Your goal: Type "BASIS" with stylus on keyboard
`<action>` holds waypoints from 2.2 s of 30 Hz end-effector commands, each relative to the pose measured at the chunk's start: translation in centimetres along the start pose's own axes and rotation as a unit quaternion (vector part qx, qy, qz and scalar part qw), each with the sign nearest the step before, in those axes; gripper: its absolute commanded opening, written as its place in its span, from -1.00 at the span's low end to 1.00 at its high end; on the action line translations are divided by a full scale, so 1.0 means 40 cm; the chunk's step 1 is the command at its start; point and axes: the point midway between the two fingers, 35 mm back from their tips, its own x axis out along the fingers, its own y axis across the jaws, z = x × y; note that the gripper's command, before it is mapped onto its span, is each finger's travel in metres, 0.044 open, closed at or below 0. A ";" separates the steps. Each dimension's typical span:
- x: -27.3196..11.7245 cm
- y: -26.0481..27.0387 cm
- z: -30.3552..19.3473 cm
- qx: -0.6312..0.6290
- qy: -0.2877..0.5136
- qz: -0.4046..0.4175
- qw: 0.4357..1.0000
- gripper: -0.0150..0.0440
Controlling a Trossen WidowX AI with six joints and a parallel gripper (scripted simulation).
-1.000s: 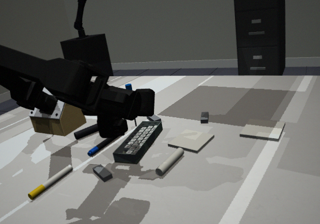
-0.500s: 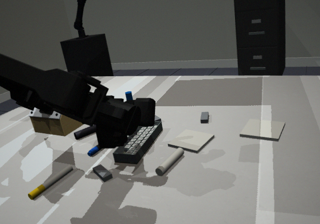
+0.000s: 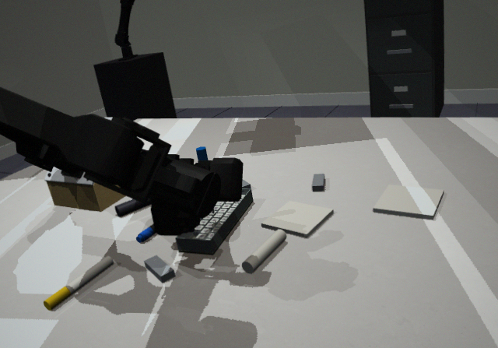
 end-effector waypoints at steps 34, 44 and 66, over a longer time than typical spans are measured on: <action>0.017 -0.001 0.031 -0.003 -0.003 -0.001 1.000 -0.22; 0.022 -0.001 0.039 -0.003 -0.003 -0.001 1.000 -0.22; -0.024 -0.006 -0.045 -0.003 -0.002 -0.001 1.000 -0.22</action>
